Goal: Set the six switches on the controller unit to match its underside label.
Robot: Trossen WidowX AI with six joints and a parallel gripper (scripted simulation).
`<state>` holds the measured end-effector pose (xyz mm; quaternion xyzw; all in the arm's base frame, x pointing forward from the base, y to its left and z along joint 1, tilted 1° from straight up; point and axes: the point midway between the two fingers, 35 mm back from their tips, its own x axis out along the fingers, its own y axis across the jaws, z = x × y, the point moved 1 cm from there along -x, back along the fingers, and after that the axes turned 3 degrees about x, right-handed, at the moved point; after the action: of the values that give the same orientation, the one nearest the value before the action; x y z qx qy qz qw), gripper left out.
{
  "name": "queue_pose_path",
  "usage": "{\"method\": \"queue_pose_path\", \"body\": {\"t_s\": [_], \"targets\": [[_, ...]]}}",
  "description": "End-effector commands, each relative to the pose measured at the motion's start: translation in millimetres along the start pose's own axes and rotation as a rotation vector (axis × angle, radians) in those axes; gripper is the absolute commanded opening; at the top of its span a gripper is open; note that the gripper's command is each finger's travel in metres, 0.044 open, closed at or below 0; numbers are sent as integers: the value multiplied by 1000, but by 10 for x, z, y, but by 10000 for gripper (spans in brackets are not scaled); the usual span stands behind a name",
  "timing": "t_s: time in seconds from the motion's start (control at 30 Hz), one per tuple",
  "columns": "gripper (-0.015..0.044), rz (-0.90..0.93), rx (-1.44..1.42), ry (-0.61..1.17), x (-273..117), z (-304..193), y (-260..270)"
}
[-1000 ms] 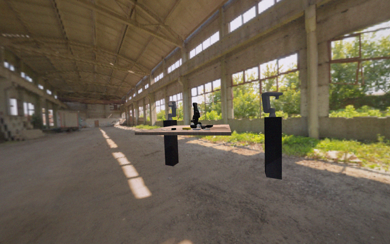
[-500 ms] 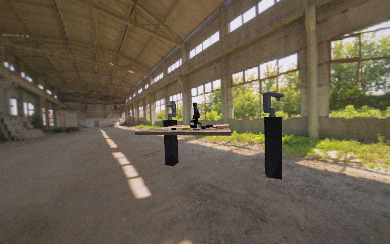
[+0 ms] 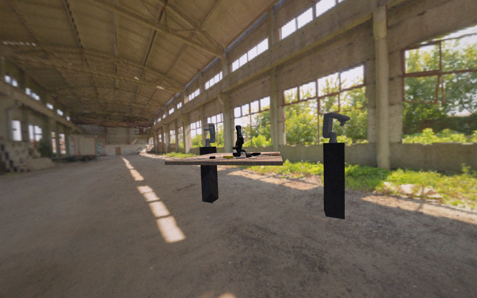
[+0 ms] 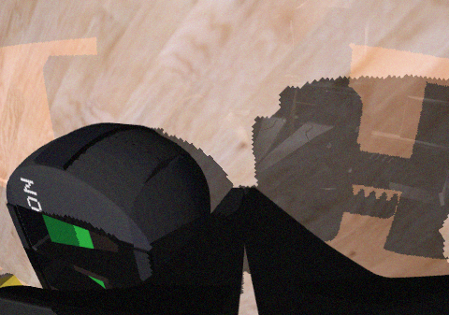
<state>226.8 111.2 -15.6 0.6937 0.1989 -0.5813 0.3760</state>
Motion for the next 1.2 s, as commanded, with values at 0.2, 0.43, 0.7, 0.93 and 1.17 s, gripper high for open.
{"method": "queue_pose_path", "body": {"t_s": [0.2, 0.43, 0.7, 0.93, 1.17], "targets": [[0, -1, -1, 1, 15, -5, 45], [0, 0, -1, 1, 38, -5, 121], [0, 0, -1, 1, 40, -5, 127], [0, 0, -1, 1, 41, -7, 132], [0, 1, -1, 1, 51, -12, 166]]}}
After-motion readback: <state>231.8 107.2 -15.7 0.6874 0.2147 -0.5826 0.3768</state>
